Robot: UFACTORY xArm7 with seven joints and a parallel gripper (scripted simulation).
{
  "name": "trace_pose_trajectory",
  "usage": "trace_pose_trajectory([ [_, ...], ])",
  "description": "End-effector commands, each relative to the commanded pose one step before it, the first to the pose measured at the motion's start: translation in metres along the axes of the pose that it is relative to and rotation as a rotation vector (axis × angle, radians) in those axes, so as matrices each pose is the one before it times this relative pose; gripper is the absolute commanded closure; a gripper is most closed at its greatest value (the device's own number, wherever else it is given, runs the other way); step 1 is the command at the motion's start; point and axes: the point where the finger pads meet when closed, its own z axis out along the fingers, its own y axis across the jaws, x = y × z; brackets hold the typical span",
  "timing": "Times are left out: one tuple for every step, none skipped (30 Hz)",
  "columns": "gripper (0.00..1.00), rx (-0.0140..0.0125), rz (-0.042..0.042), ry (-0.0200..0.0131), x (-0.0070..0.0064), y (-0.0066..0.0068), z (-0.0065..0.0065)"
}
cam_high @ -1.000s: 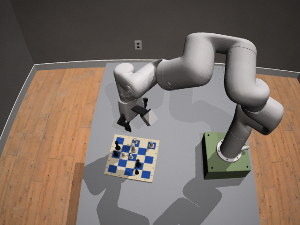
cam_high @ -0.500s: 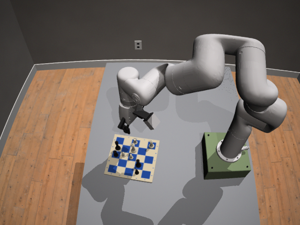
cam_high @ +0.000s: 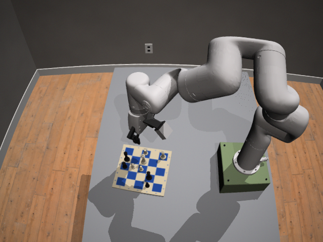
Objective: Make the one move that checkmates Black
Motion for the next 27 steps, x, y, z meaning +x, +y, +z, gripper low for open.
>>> trace_pose_trajectory([
  [0.00, 0.00060, -0.06421, -0.00106, -0.00104, -0.00043, 0.00157],
  [0.00, 0.00112, -0.03813, 0.00105, 0.00010, -0.00039, 0.00157],
  [0.00, 0.00123, -0.04689, 0.00127, 0.00014, -0.00044, 0.00189],
  [0.00, 0.00125, -0.05547, 0.00146, 0.00018, -0.00047, 0.00219],
  [0.00, 0.00118, -0.06359, 0.00158, 0.00022, -0.00046, 0.00244],
  [0.00, 0.00103, -0.07102, 0.00162, 0.00025, -0.00042, 0.00264],
  [0.00, 0.00081, -0.07757, 0.00155, 0.00027, -0.00035, 0.00278],
  [0.00, 0.00087, -0.05220, 0.00067, 0.00026, -0.00026, 0.00286],
  [0.00, 0.00130, -0.05077, 0.00050, 0.00022, -0.00016, 0.00287],
  [0.00, 0.00167, -0.05467, 0.00047, 0.00016, -0.00005, 0.00282],
  [0.00, 0.00191, -0.05572, 0.00038, 0.00008, 0.00005, 0.00272],
  [0.00, 0.00000, 0.00000, 0.00000, 0.00000, 0.00000, 0.00000],
  [0.00, 0.00000, 0.00000, 0.00000, 0.00000, 0.00000, 0.00000],
  [0.00, -0.00020, -0.16068, 0.00094, -0.00002, 0.00015, 0.00257],
  [0.00, 0.00292, -0.03995, 0.00053, -0.00015, 0.00021, 0.00238],
  [0.00, 0.00266, -0.03531, 0.00038, -0.00025, 0.00025, 0.00216],
  [0.00, 0.00210, -0.04320, -0.00016, -0.00034, 0.00028, 0.00193],
  [0.00, 0.00170, -0.05311, -0.00065, -0.00041, 0.00028, 0.00169],
  [0.00, 0.00166, -0.05582, -0.00076, -0.00046, 0.00026, 0.00145],
  [0.00, 0.00168, -0.05558, -0.00055, -0.00049, 0.00022, 0.00122],
  [0.00, 0.00148, -0.05538, -0.00039, -0.00048, 0.00018, 0.00100],
  [0.00, 0.00111, -0.05548, -0.00053, -0.00045, 0.00013, 0.00080],
  [0.00, 0.00067, -0.05556, -0.00102, -0.00039, 0.00009, 0.00062],
  [0.00, 0.00025, -0.05553, -0.00165, -0.00032, 0.00005, 0.00046],
  [0.00, -0.00022, -0.05542, -0.00232, -0.00024, 0.00002, 0.00032],
  [0.00, -0.00087, -0.05523, -0.00312, -0.00016, 0.00000, 0.00021],
  [0.00, -0.00172, -0.05494, -0.00420, -0.00009, 0.00000, 0.00011],
])
